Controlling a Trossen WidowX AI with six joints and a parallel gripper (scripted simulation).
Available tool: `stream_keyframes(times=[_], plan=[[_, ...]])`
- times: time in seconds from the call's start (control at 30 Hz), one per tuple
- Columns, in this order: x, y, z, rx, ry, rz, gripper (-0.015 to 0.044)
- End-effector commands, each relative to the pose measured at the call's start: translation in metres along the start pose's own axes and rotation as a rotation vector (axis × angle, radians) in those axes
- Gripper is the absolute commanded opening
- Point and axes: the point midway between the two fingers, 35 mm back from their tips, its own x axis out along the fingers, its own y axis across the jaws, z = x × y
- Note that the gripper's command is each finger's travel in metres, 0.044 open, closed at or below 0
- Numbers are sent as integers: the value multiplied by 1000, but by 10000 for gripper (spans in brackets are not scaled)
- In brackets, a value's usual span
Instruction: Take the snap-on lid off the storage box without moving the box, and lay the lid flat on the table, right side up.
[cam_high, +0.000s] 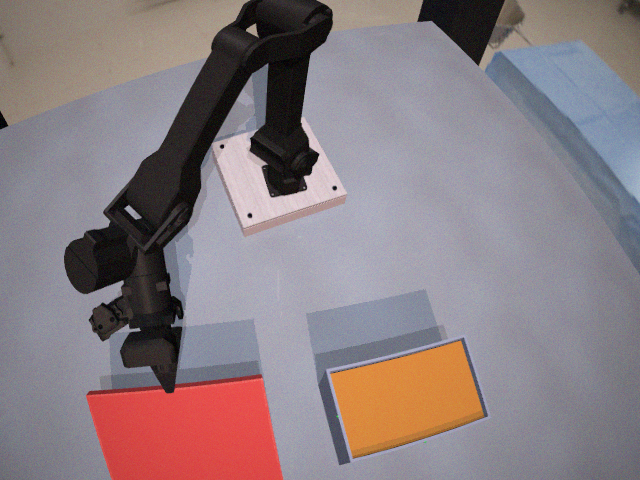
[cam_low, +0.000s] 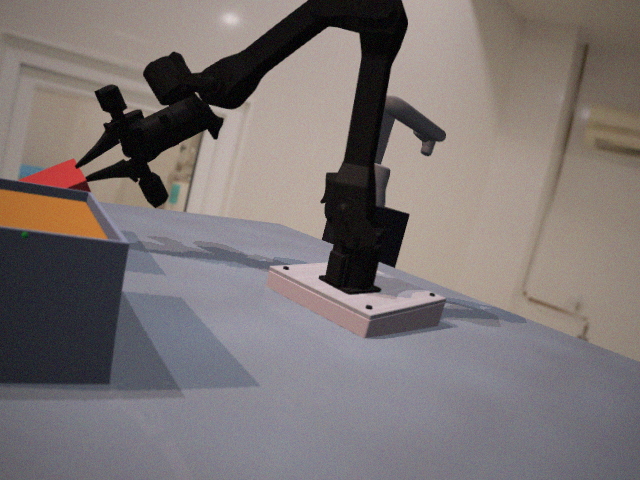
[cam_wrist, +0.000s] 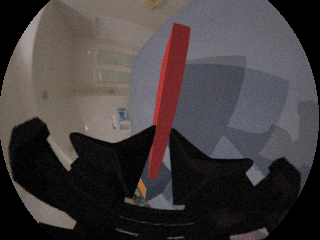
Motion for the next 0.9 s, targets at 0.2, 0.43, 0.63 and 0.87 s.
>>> stream_keyframes(times=[0.2,0.43,0.63,0.87], plan=[[10,-15,-4,12,16,-22,0],[14,-20,-4,12,16,-22,0],[17,-23,-4,13,16,-22,0],[20,-28,-4,13,16,-22,0]])
